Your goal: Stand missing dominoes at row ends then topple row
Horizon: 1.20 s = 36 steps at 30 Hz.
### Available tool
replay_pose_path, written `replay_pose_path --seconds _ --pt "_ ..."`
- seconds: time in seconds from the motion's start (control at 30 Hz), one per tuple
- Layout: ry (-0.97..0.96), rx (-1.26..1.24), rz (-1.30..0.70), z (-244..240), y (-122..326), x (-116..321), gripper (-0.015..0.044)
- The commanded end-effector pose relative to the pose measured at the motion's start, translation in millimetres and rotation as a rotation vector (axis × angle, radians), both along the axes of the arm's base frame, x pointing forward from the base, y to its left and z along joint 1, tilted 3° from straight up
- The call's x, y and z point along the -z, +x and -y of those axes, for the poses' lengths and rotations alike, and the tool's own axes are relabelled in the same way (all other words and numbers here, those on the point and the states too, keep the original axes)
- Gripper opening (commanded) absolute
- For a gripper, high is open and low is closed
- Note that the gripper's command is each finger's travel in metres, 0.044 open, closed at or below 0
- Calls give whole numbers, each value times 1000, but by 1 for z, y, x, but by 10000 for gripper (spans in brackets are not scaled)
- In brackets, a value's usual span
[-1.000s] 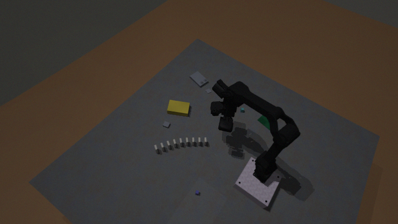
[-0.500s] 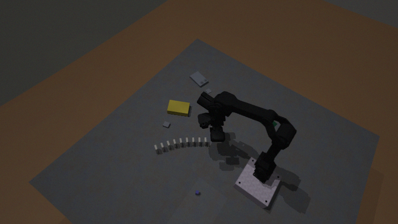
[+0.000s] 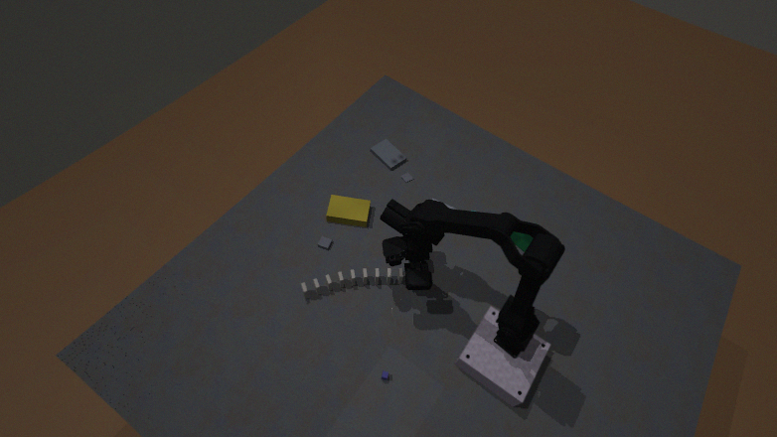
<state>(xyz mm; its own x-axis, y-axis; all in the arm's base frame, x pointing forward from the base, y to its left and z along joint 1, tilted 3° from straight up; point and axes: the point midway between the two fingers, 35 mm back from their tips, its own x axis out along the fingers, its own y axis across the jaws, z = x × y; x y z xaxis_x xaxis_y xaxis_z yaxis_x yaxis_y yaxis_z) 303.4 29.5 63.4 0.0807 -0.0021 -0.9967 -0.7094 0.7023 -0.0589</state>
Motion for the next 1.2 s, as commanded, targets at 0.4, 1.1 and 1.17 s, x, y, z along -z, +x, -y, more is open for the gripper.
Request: replay_pose_path --seconds 0.4,1.1,1.17 --pt "-4 -3 -5 2 -5 40 107" --pt "-3 -3 -4 1 -3 30 440" --pt "-3 -2 -4 0 0 0 440"
